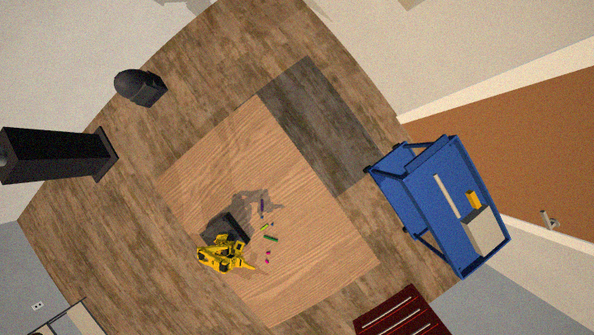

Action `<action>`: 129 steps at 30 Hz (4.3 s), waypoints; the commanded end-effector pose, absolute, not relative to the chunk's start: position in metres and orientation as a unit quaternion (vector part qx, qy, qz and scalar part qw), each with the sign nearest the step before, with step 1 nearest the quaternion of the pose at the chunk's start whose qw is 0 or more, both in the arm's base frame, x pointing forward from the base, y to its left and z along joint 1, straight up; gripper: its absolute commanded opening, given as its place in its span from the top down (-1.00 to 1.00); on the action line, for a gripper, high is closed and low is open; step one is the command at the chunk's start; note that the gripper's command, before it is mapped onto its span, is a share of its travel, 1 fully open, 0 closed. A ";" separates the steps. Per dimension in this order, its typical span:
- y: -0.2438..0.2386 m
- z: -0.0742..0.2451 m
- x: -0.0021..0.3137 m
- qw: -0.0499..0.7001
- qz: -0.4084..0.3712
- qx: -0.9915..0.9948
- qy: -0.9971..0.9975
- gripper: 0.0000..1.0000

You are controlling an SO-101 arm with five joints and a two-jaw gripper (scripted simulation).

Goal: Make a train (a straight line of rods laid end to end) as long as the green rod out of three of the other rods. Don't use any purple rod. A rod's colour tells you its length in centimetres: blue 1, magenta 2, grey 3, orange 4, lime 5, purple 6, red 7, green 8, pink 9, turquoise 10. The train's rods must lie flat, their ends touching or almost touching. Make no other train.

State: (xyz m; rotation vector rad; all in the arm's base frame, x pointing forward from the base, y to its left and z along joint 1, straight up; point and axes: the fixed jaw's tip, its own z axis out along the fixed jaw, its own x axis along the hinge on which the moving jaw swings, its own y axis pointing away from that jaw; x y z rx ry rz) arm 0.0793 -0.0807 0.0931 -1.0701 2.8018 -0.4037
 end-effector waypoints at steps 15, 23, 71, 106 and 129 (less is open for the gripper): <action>-0.082 0.090 0.078 0.054 -0.127 -0.350 0.926 -1.00; -0.083 0.091 0.079 0.055 -0.130 -0.351 0.926 -1.00; -0.083 0.091 0.079 0.055 -0.130 -0.351 0.926 -1.00; -0.087 0.086 0.098 0.032 -0.116 -0.561 0.819 -0.76; -0.086 0.068 0.137 0.003 -0.083 -0.847 0.525 -0.37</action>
